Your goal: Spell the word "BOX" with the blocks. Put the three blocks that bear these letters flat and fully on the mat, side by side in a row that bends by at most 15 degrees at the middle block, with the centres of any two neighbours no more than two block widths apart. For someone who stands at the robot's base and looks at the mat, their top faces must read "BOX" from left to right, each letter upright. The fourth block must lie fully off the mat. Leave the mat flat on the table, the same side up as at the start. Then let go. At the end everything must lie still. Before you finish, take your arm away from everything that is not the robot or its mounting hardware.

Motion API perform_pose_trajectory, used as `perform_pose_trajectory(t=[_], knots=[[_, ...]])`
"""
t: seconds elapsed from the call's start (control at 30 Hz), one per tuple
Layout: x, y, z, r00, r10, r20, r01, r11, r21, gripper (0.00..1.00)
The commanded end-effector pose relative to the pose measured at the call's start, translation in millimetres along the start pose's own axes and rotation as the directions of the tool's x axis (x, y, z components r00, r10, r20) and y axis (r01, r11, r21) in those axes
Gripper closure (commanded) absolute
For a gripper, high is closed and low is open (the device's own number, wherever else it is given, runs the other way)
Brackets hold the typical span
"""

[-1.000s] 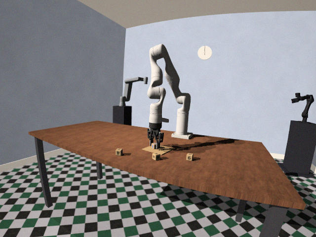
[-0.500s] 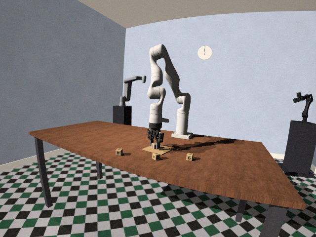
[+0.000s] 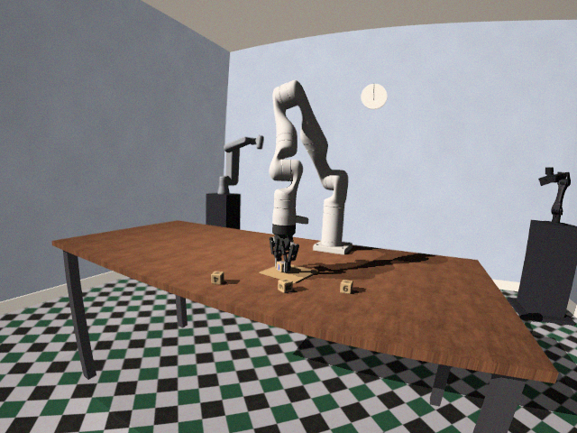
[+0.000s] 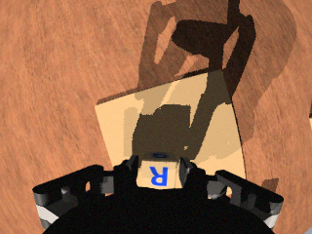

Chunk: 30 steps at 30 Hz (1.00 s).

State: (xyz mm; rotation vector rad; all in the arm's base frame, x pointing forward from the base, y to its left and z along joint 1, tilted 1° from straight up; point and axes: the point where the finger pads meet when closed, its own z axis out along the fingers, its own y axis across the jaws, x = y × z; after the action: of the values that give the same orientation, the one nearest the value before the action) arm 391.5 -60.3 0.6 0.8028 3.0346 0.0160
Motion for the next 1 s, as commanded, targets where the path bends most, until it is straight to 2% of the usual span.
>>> perform_pose_trajectory(t=[0.0,0.03,0.97], knots=[[-0.5,0.2,-0.6,1.000,0.000,0.002,0.000,1.000,0.000,0.54],[-0.5,0.2,-0.6,1.000,0.000,0.002,0.000,1.000,0.000,0.74],[-0.5,0.2,-0.6,1.000,0.000,0.002,0.000,1.000,0.000,0.74]])
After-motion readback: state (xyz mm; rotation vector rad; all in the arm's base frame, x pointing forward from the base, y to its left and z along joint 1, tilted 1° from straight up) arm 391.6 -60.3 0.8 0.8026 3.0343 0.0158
